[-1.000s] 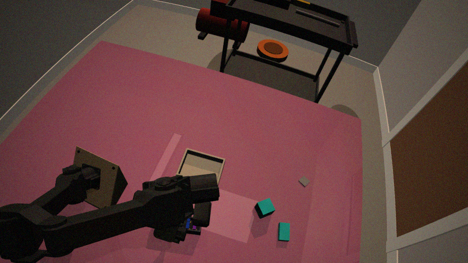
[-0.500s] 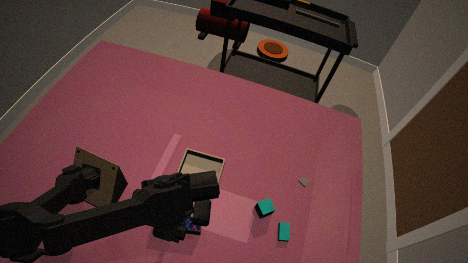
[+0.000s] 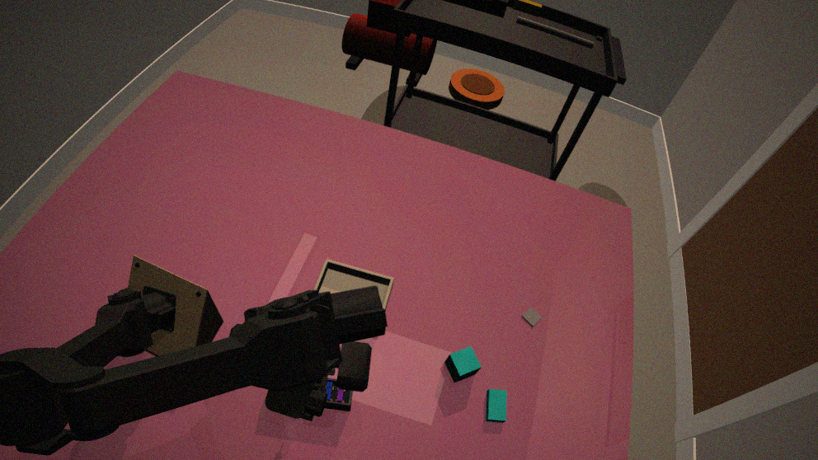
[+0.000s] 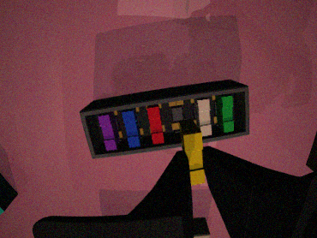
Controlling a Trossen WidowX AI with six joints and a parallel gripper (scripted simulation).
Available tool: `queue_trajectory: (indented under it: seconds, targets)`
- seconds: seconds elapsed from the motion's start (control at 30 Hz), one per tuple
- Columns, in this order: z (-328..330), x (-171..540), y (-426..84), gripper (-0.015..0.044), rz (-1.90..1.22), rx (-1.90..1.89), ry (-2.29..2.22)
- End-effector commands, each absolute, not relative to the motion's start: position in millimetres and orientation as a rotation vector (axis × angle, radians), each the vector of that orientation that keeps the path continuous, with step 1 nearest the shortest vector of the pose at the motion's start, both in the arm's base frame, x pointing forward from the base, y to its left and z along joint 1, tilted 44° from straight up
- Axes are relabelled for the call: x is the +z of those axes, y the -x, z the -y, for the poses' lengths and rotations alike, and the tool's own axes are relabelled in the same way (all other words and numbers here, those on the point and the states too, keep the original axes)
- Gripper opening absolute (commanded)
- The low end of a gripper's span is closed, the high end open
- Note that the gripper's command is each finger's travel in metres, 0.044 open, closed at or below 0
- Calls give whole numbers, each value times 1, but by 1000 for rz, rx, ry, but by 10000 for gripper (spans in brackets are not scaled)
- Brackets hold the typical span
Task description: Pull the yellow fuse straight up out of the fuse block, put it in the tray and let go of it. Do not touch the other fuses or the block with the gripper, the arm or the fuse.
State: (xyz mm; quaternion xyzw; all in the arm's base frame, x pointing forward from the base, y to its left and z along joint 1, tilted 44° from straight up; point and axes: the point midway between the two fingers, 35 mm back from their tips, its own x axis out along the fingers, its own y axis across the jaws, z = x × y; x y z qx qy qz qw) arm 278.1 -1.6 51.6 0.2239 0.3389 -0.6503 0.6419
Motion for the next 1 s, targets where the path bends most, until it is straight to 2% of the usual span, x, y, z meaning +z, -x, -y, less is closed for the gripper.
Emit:
queue_trajectory:
  seconds: [0.0, 0.97]
  targets:
    - [-8, 46, -283, 0, -774, -1480, -519]
    - [-123, -57, -306, 0, -781, -1473, -531]
